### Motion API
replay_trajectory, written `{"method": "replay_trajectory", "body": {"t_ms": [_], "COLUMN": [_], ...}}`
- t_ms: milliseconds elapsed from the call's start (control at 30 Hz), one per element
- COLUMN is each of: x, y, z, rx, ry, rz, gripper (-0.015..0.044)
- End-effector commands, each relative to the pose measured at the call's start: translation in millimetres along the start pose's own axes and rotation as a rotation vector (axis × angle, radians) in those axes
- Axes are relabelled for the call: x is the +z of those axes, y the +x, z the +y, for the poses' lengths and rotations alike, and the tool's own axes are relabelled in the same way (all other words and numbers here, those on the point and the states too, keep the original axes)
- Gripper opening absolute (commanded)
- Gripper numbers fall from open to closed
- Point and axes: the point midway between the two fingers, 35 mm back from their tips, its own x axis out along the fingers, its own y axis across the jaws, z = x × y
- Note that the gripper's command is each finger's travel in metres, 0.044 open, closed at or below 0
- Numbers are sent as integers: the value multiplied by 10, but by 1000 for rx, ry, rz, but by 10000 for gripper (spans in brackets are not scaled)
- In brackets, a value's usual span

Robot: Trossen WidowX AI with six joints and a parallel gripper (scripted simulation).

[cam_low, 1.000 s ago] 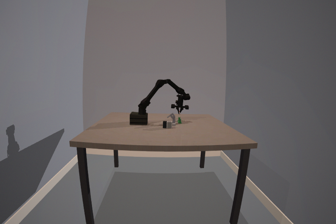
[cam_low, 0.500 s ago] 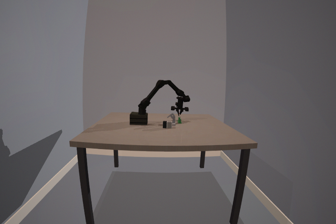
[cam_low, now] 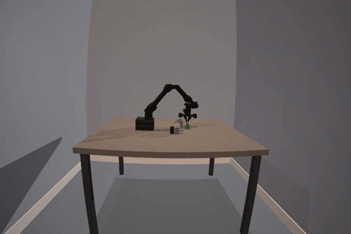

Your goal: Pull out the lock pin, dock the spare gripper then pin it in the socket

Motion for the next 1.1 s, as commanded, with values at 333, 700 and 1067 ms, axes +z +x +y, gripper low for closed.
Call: {"method": "replay_trajectory", "body": {"t_ms": [333, 700, 1067], "x": [-7, 17, 20], "y": [22, -75, -218], "z": [3, 7, 73], "rx": [2, 2, 37], "ry": [1, 1, 8], "rz": [1, 1, 21], "gripper": [105, 200, 200]}}
